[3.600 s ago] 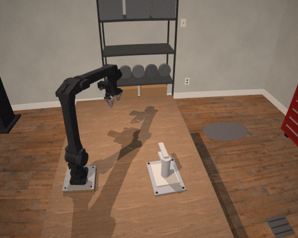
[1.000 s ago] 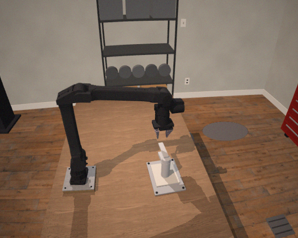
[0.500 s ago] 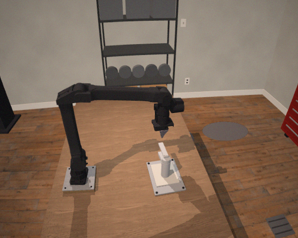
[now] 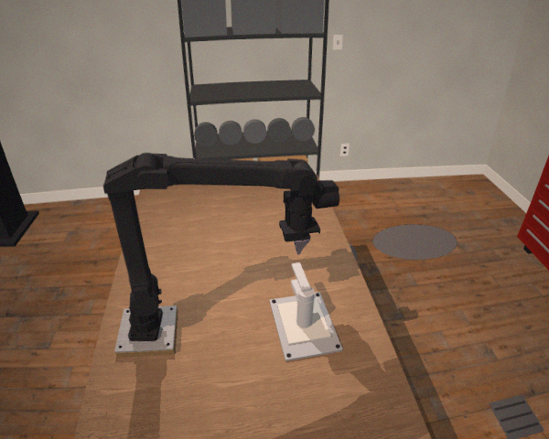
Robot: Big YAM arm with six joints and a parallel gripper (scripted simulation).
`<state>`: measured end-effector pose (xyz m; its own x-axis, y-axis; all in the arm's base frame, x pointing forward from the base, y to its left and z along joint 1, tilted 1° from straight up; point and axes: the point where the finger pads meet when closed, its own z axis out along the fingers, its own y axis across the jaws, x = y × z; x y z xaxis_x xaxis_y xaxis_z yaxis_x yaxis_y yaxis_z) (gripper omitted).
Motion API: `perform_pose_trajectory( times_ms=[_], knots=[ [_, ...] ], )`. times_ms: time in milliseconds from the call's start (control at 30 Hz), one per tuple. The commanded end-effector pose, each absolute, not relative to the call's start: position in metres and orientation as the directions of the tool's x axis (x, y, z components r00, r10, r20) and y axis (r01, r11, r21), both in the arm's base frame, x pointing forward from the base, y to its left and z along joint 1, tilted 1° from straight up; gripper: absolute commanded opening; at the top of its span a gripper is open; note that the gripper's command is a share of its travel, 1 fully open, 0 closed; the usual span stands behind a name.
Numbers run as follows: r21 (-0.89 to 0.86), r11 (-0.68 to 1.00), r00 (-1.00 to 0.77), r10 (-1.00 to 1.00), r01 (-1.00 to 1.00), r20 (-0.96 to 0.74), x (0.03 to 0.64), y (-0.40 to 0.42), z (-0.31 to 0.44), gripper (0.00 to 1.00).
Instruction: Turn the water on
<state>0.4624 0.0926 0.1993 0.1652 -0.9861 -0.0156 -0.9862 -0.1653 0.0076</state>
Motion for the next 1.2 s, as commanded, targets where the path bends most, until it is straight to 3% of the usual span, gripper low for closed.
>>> perform_pose_trajectory(
  times_ms=[0,333,367,1167],
  knots=[
    [-0.049,-0.183,0.184,-0.983,-0.982,-0.02,0.4679,0.102,0.2253,0.0],
    [-0.049,-0.183,0.184,-0.983,-0.982,-0.02,0.468,0.1021,0.2254,0.0],
    [-0.049,-0.183,0.184,-0.983,-0.982,-0.02,0.468,0.1021,0.2254,0.6],
    [-0.049,-0.183,0.184,-0.983,-0.982,-0.02,0.468,0.1021,0.2254,0.6]
  ],
)
